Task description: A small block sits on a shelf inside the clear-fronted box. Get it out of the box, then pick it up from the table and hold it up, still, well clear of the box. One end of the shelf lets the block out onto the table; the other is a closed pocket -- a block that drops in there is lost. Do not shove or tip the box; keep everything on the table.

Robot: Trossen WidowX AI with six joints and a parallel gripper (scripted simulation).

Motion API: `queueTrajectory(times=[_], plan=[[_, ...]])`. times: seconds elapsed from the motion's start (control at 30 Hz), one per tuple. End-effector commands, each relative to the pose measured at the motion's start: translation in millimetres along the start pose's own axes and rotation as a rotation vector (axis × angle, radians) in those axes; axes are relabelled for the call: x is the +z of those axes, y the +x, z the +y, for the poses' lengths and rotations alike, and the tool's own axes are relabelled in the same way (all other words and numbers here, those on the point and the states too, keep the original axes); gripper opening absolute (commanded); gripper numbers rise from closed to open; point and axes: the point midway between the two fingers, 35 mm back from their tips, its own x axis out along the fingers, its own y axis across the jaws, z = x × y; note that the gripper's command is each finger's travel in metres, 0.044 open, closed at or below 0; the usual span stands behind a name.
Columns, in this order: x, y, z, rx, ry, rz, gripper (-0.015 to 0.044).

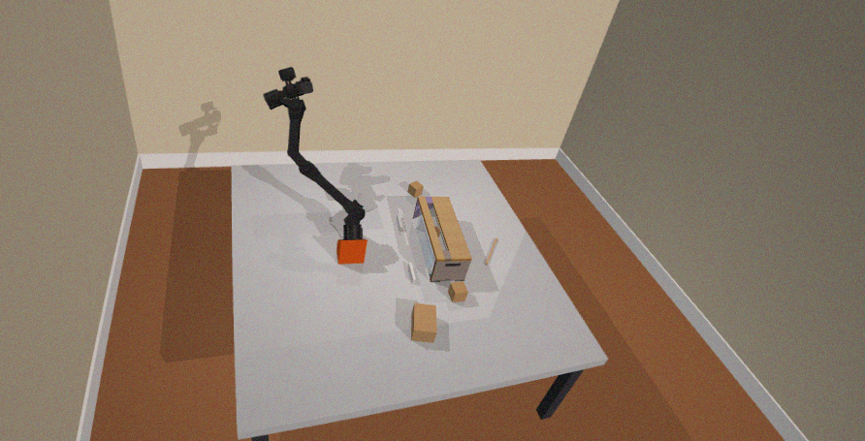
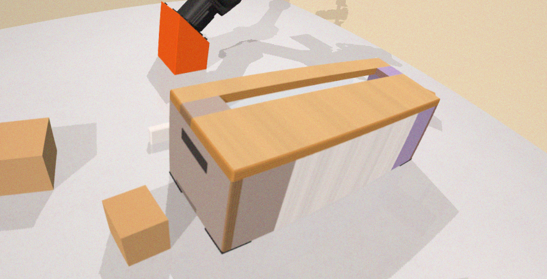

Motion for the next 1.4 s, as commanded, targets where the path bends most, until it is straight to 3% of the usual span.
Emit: queueTrajectory(times=[0.0,0.27,0.6,0.9,1.07,1.37], plan=[[2.4,0.0,0.7,0.003,0.007,-0.002,0.0400],[114.0,-3.4,14.2,0.108,0.337,-0.114,0.0400],[269.0,-23.8,-7.8,0.233,0.848,-0.340,0.0400],[395.3,-67.1,-64.5,0.363,1.280,-0.557,0.0400],[444.2,-94.0,-94.9,0.478,1.494,-0.658,0.0400],[534.2,-166.9,-204.6,0.647,1.943,-0.936,0.0400]])
